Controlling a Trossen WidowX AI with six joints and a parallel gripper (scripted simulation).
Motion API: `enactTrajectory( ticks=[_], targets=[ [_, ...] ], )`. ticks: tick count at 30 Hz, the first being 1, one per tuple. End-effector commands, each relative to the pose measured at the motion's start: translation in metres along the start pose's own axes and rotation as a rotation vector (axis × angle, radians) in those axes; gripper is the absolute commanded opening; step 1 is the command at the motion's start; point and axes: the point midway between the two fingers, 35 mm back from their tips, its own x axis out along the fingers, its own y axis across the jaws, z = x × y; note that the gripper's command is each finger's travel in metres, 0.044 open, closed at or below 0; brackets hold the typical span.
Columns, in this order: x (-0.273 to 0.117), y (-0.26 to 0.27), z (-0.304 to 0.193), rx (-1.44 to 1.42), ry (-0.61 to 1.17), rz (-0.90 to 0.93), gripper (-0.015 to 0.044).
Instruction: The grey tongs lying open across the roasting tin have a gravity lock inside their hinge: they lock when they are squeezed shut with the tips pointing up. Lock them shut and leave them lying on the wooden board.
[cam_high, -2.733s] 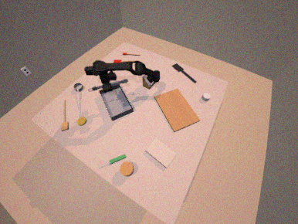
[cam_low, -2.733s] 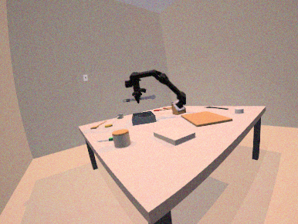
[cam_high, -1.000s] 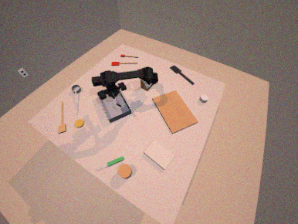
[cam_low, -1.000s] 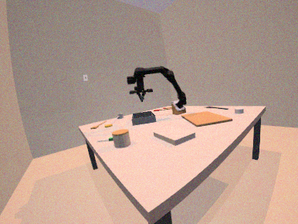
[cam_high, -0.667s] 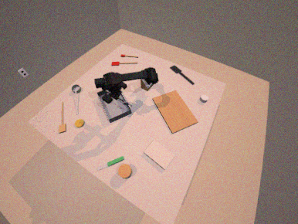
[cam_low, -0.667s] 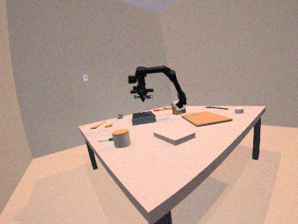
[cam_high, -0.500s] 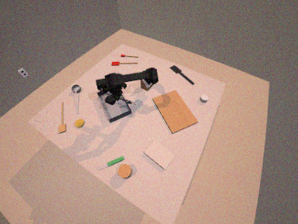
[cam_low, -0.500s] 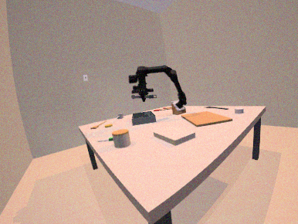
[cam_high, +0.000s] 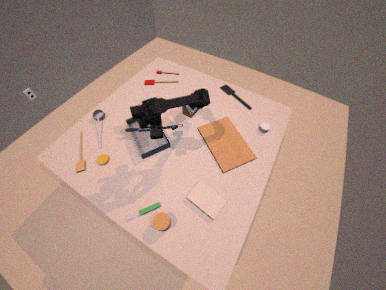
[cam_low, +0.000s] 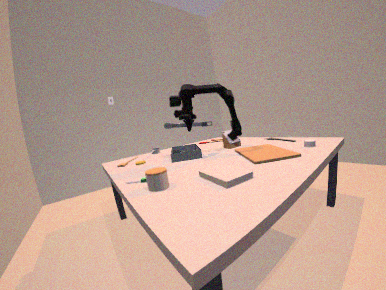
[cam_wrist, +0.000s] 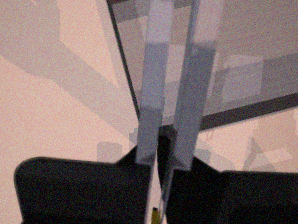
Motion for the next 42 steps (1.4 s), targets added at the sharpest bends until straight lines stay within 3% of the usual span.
enactTrajectory(
  ticks=[1, 42],
  targets=[
    [-0.001, 0.006, -0.009, -0.161, 0.0, 0.004, -0.015],
    [0.0, 0.05, -0.087, -1.747, -0.014, 0.021, -0.015]
  ],
)
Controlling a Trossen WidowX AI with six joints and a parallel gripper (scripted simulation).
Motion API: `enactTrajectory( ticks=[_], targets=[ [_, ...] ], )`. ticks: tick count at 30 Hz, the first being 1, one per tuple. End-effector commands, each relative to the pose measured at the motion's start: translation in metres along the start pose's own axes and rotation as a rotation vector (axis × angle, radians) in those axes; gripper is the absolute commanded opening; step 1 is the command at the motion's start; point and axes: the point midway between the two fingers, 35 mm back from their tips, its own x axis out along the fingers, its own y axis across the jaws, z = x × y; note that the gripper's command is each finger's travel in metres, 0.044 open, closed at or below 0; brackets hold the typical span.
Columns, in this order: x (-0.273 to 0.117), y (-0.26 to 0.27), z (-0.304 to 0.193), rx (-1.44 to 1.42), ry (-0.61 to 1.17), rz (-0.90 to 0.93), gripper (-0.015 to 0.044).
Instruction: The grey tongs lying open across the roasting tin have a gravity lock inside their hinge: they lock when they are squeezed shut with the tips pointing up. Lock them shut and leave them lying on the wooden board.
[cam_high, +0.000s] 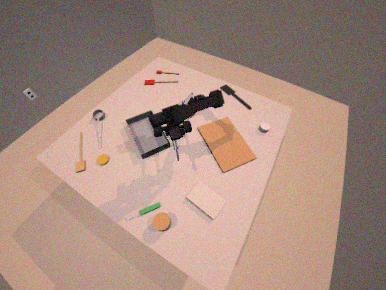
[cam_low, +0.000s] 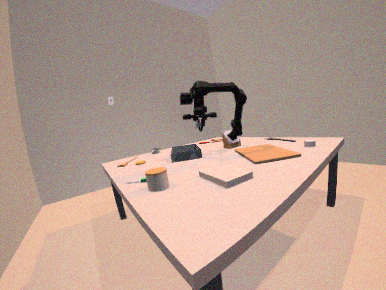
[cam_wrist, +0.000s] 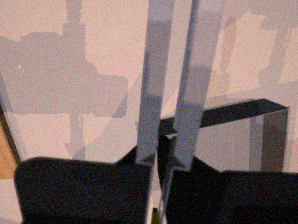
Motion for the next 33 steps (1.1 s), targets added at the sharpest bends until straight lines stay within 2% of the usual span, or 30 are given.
enactTrajectory(
  ticks=[1, 19, 28, 33],
  targets=[
    [0.0, 0.009, 0.004, -0.16, -0.005, 0.003, -0.015],
    [0.002, 0.045, 0.018, -0.851, -0.019, 0.005, -0.015],
    [0.002, 0.049, 0.019, -0.868, -0.018, 0.004, -0.015],
    [0.002, 0.071, 0.028, -0.8, -0.007, -0.003, -0.015]
  ],
)
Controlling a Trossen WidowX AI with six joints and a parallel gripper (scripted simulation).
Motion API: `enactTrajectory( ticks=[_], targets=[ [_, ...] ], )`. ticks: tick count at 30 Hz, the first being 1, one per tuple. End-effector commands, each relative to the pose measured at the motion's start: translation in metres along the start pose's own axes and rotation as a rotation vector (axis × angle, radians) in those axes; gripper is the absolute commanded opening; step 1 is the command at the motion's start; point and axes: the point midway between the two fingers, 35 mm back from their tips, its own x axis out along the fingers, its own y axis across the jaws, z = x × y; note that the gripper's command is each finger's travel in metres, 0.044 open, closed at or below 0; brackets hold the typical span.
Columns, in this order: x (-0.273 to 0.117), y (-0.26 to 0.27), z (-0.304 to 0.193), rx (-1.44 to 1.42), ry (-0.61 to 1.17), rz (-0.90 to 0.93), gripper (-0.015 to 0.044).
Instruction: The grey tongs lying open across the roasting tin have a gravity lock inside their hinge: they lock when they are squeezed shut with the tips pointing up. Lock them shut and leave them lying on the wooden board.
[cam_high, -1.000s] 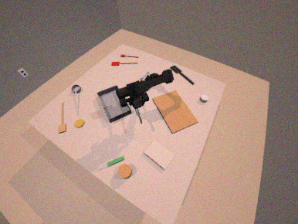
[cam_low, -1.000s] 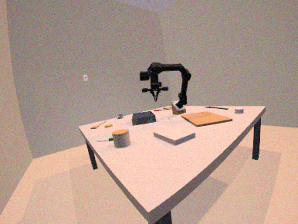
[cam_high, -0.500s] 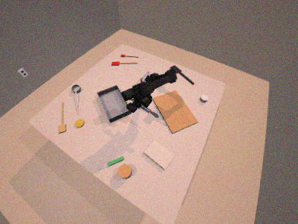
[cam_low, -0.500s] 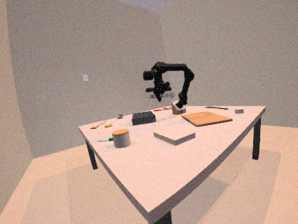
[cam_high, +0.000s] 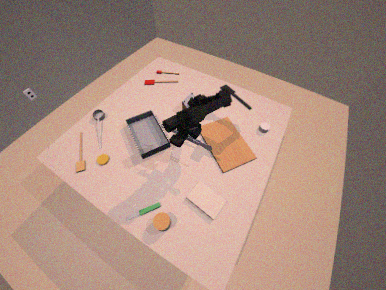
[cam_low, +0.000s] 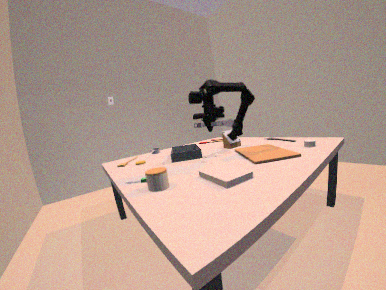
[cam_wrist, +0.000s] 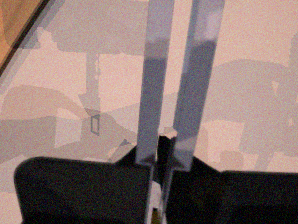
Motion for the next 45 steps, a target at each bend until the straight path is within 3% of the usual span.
enactTrajectory(
  ticks=[1, 25, 45],
  targets=[
    [-0.001, 0.008, 0.02, 0.051, 0.01, -0.005, -0.015],
    [-0.004, 0.088, 0.13, 0.461, 0.024, -0.053, -0.015],
    [-0.015, 0.18, 0.181, 0.804, -0.049, -0.074, -0.015]
  ],
)
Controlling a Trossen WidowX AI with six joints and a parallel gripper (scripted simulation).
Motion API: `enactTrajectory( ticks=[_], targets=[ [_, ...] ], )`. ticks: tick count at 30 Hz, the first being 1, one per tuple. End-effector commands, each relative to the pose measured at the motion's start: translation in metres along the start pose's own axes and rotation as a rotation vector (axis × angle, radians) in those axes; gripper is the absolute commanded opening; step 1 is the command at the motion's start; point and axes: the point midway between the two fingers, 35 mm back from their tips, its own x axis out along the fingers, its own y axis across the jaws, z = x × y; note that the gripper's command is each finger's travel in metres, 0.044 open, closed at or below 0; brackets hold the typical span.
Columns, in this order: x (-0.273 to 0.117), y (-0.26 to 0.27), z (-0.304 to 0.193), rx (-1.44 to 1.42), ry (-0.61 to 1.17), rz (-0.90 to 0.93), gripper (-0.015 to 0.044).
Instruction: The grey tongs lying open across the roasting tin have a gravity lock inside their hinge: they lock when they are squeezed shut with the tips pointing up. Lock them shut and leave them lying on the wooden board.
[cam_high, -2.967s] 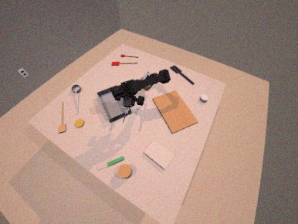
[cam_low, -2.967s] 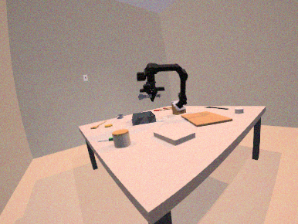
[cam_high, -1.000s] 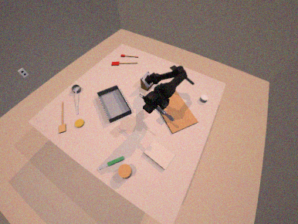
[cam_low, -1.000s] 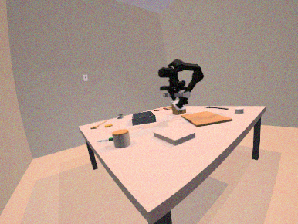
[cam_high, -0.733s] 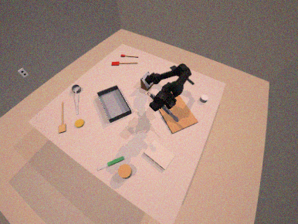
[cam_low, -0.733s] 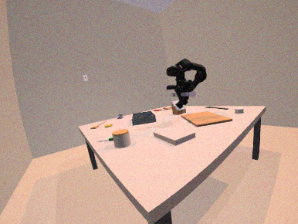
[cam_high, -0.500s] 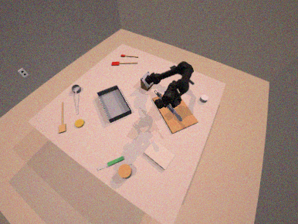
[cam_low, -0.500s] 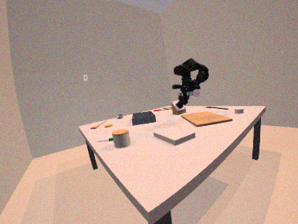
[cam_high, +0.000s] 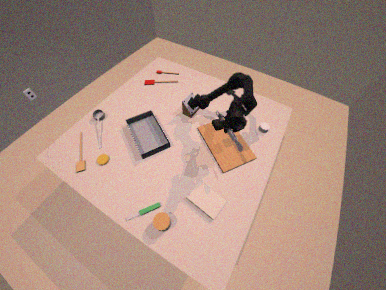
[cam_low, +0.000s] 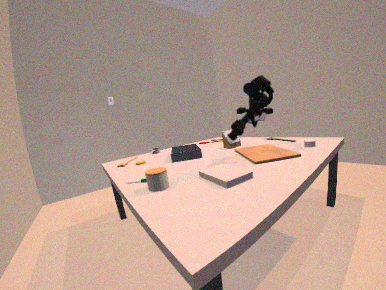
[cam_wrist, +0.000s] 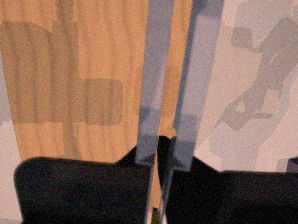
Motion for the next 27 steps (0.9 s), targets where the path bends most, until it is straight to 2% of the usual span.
enactTrajectory(
  ticks=[1, 7, 27],
  targets=[
    [-0.004, 0.02, -0.01, 0.086, -0.011, 0.005, -0.015],
    [-0.009, 0.039, -0.02, 0.166, -0.029, 0.018, -0.015],
    [-0.003, 0.04, -0.029, 0.106, -0.011, -0.031, -0.015]
  ],
)
